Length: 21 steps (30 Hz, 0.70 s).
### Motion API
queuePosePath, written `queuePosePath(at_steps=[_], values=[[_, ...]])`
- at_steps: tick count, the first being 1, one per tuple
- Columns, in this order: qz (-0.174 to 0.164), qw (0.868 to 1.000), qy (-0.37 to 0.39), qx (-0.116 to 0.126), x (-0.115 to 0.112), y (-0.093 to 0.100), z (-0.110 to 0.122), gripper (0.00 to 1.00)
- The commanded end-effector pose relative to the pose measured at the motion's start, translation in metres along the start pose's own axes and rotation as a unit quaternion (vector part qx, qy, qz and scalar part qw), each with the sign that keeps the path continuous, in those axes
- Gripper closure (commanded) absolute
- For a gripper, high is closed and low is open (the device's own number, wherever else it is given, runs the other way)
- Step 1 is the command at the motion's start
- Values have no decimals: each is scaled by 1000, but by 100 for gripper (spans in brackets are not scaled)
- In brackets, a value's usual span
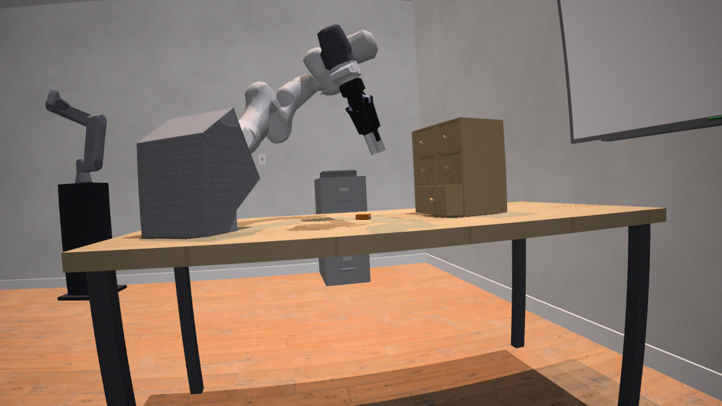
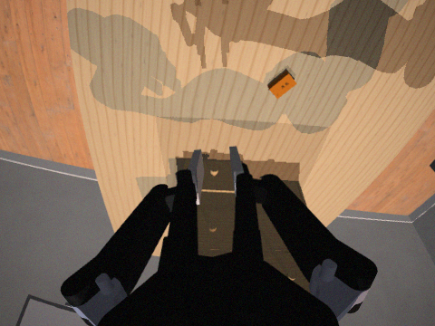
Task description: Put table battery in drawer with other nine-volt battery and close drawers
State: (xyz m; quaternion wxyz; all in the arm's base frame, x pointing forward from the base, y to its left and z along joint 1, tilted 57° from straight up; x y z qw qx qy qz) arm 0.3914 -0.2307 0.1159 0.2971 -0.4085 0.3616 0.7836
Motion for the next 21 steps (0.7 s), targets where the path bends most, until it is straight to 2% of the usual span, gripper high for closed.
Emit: queuePosePath(at_steps=[1, 6, 11, 15, 21], values=[[62, 995, -74, -19, 16, 6, 3, 80], [116, 990, -74, -33, 19, 17, 4, 80], [152, 985, -73, -42, 22, 25, 5, 80], [169, 982, -73, -46, 23, 28, 5, 80], [175, 981, -73, -48, 23, 30, 5, 80]])
Point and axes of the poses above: the point where the finger pads meet when closed, its own y axis back along the fingers, its own z axis across the jaws, x = y × z, the point moved 2 cm from there along y, back along the fingers, and after that the axes turned 10 degrees about y, right-handed, at the moved point
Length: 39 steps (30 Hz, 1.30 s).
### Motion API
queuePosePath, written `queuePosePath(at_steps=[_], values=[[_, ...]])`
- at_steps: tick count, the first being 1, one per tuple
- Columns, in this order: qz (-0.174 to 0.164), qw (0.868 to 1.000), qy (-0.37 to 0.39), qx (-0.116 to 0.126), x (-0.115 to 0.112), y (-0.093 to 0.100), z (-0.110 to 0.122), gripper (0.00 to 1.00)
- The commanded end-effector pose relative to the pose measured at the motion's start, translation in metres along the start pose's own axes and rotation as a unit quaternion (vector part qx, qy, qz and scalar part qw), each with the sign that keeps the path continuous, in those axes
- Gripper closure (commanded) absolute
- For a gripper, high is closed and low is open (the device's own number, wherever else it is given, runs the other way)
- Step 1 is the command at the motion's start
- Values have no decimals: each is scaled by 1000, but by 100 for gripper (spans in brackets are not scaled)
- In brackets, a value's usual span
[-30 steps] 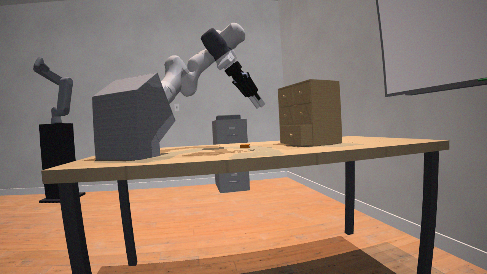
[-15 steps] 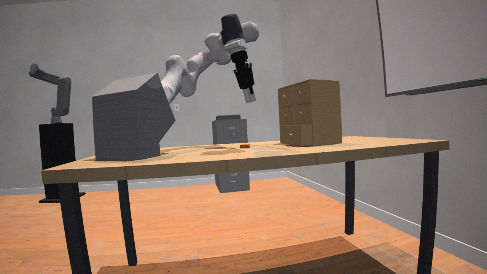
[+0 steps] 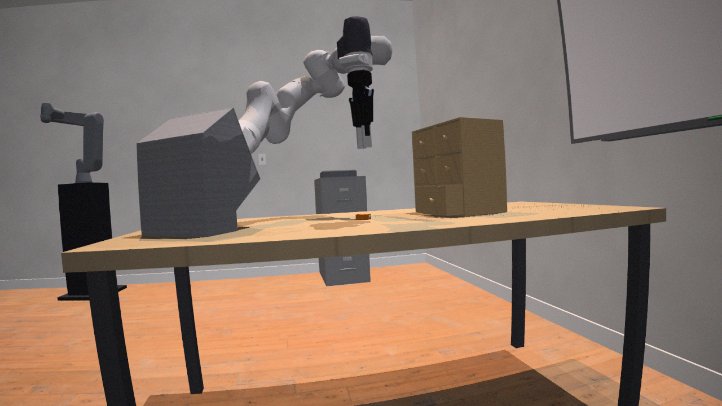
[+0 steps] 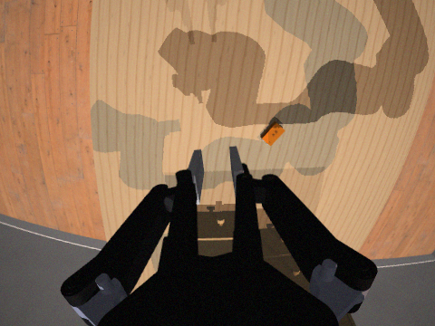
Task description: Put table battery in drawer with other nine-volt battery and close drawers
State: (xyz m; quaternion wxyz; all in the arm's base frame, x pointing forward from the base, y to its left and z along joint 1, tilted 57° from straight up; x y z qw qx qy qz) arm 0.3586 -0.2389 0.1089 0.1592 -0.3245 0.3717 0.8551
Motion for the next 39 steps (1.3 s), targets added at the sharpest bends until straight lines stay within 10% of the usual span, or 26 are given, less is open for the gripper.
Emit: queuePosePath(at_steps=[1, 35, 36, 39], values=[[11, 999, -31, -3, 3, 1, 1, 80], [12, 999, -31, -3, 3, 1, 1, 80], [9, 1000, -29, -2, 2, 1, 0, 0], [9, 1000, -29, -2, 2, 1, 0, 0]])
Point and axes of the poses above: the point where the finger pads meet when closed, its own y axis back along the fingers, its own z axis across the jaws, x = y × z, the point moved 2 cm from there along y, back along the fingers, and after that the axes turned 10 degrees about y, right-handed, at the moved point
